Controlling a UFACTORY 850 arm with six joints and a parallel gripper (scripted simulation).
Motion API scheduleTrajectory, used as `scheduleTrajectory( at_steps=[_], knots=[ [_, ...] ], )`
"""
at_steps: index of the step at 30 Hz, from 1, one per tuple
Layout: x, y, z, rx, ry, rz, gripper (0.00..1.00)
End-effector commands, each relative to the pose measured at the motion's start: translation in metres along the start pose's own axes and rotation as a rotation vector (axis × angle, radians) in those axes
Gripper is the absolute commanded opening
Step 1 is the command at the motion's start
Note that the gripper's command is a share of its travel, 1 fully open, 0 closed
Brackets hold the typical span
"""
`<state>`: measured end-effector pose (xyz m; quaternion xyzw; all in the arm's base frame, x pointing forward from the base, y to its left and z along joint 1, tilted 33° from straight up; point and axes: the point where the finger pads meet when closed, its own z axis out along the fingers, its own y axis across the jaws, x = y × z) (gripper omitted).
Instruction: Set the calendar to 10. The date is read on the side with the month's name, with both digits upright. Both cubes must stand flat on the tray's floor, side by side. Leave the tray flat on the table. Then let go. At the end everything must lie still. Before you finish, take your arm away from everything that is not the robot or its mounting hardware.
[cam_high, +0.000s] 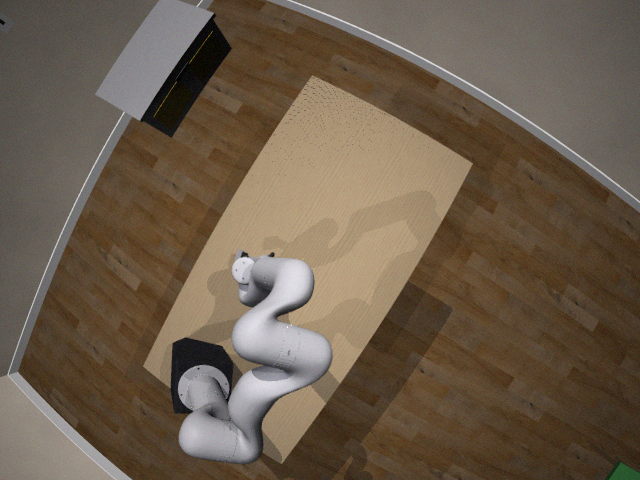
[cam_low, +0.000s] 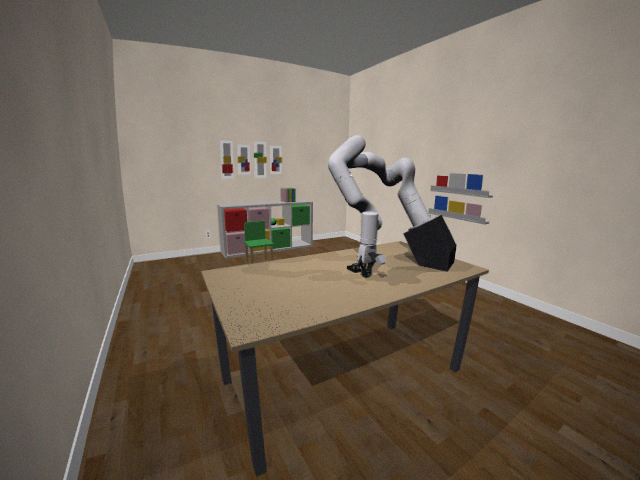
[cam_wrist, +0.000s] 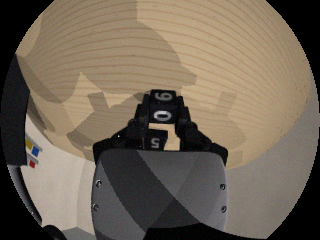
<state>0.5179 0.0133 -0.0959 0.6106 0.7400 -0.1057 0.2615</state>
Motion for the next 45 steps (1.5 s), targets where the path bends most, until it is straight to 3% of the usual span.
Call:
scheduleTrajectory(
  at_steps=[1, 34, 41, 45],
  knots=[
    [0.0001, 0.0006, -0.0004, -0.001, 0.000, 0.000, 0.29],
    [0.0001, 0.0006, -0.0004, -0.001, 0.000, 0.000, 0.29],
    [0.0001, 0.0006, -0.0004, -0.001, 0.000, 0.000, 0.41],
    [0.0001, 0.0006, -0.0004, -0.001, 0.000, 0.000, 0.41]
  ],
)
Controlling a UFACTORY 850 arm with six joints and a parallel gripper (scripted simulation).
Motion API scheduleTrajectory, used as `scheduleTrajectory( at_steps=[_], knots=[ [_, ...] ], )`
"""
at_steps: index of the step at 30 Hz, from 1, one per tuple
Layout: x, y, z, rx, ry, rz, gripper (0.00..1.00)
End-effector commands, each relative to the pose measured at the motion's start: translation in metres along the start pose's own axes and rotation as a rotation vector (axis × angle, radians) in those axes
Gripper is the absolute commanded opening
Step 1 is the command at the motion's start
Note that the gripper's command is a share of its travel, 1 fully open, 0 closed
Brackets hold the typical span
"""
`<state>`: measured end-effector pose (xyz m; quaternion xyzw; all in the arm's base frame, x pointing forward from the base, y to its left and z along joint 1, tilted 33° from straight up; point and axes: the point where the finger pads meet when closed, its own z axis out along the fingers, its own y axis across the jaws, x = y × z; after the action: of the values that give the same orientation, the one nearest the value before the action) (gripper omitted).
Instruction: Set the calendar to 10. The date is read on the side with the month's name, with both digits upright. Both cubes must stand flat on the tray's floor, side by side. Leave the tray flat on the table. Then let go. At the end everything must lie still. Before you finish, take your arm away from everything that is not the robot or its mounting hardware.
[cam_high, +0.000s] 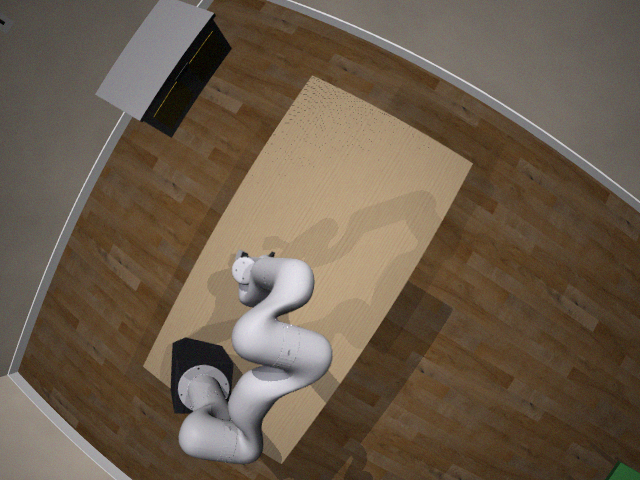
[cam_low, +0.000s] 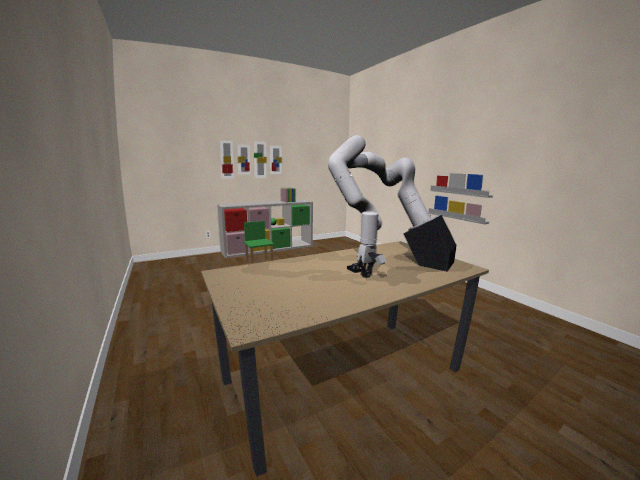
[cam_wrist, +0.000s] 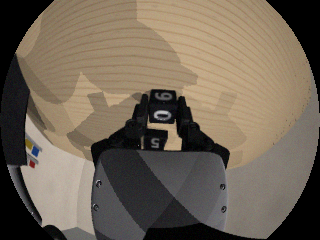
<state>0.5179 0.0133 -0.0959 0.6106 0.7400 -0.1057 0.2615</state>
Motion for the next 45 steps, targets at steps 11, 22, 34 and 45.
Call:
scheduleTrajectory(
  at_steps=[11, 22, 34, 45],
  knots=[
    [0.000, 0.001, 0.000, -0.001, 0.000, 0.000, 0.49],
    [0.000, 0.001, -0.013, -0.001, 0.000, 0.000, 0.49],
    [0.000, 0.001, -0.065, -0.001, 0.000, 0.000, 0.49],
    [0.000, 0.001, -0.090, -0.001, 0.000, 0.000, 0.49]
  ],
)
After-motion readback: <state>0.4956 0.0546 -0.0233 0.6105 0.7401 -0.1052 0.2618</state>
